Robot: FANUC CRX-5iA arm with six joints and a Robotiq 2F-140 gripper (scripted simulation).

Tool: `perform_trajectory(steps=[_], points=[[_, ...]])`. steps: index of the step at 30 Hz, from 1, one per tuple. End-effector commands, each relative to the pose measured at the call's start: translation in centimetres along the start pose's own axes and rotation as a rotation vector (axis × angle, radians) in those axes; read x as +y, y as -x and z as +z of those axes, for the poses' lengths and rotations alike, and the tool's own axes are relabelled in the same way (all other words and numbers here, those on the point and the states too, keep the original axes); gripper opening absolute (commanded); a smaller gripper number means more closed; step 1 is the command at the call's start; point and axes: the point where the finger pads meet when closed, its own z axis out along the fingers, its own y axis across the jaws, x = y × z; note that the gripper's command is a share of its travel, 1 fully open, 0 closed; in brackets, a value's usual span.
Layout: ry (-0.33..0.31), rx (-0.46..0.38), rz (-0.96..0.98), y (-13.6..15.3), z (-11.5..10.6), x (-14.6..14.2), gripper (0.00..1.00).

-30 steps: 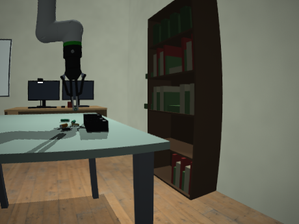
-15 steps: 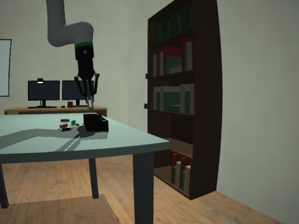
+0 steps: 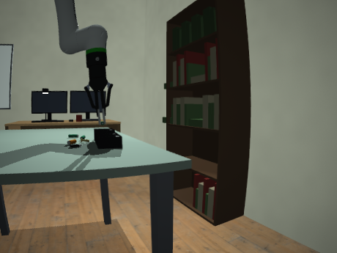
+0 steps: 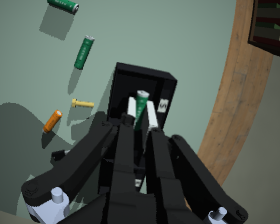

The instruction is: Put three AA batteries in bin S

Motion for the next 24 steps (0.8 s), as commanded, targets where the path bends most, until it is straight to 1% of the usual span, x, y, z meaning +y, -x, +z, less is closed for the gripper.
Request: perform_trajectory(steps=[1, 24], points=[[-0.109, 0.025, -0.005, 0.10, -0.06, 0.09, 0.05], [-0.109, 0.025, -0.005, 0.26, -0.03, 0.26, 0.05]])
